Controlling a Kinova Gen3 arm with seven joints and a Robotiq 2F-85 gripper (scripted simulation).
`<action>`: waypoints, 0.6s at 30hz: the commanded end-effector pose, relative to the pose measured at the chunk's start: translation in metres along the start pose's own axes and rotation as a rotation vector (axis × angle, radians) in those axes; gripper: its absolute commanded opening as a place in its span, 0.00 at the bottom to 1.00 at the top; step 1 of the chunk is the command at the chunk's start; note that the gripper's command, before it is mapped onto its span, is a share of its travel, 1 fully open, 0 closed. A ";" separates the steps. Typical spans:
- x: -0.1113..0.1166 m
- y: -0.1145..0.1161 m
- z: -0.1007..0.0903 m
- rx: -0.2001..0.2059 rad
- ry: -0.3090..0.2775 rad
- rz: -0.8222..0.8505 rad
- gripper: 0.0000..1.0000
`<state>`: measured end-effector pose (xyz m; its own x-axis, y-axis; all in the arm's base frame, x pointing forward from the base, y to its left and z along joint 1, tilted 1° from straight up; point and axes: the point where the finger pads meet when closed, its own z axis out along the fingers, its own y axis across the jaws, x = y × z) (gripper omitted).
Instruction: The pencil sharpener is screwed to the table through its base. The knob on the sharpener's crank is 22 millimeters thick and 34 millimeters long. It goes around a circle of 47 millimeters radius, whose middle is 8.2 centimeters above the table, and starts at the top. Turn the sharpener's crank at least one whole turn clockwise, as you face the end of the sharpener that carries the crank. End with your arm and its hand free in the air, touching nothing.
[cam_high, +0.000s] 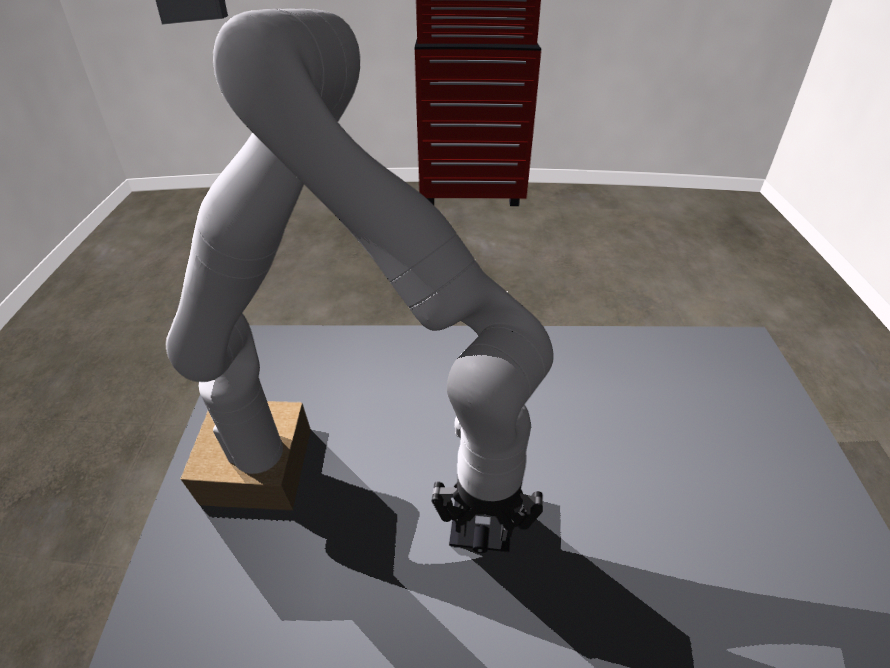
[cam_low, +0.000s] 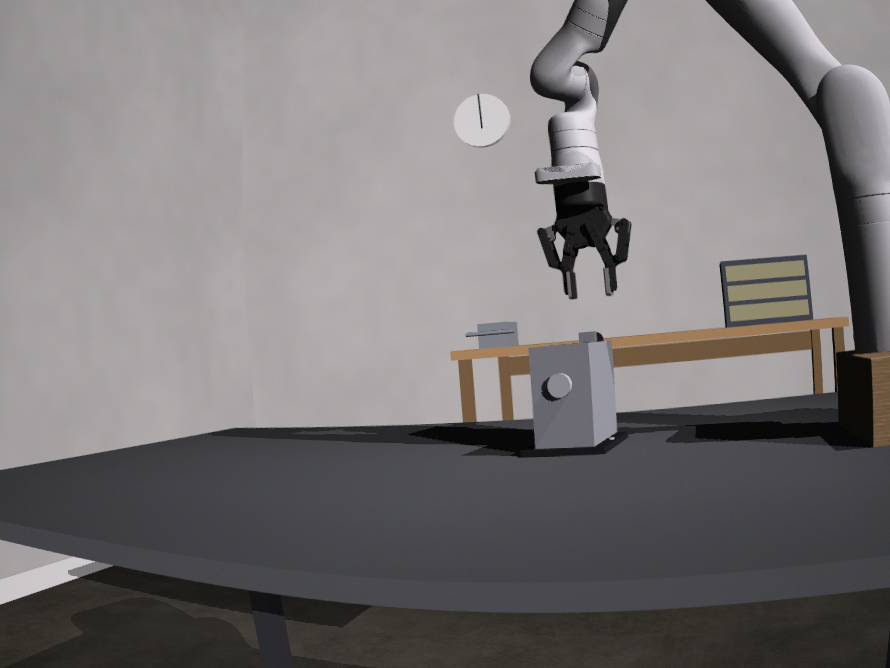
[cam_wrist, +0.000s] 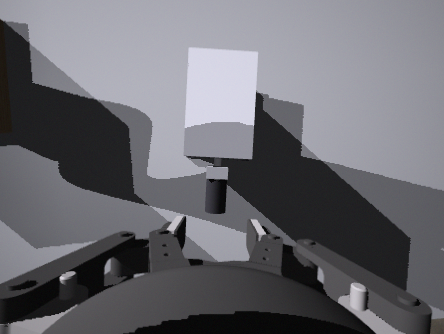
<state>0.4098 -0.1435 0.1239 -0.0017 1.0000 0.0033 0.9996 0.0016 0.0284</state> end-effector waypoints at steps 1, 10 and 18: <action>0.000 -0.001 0.005 0.004 0.000 0.001 0.53; 0.000 -0.001 0.015 0.004 0.000 0.001 0.53; 0.000 -0.002 0.026 0.004 0.000 0.001 0.53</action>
<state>0.4103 -0.1429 0.1009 -0.0019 1.0000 0.0033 0.9996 0.0018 0.0290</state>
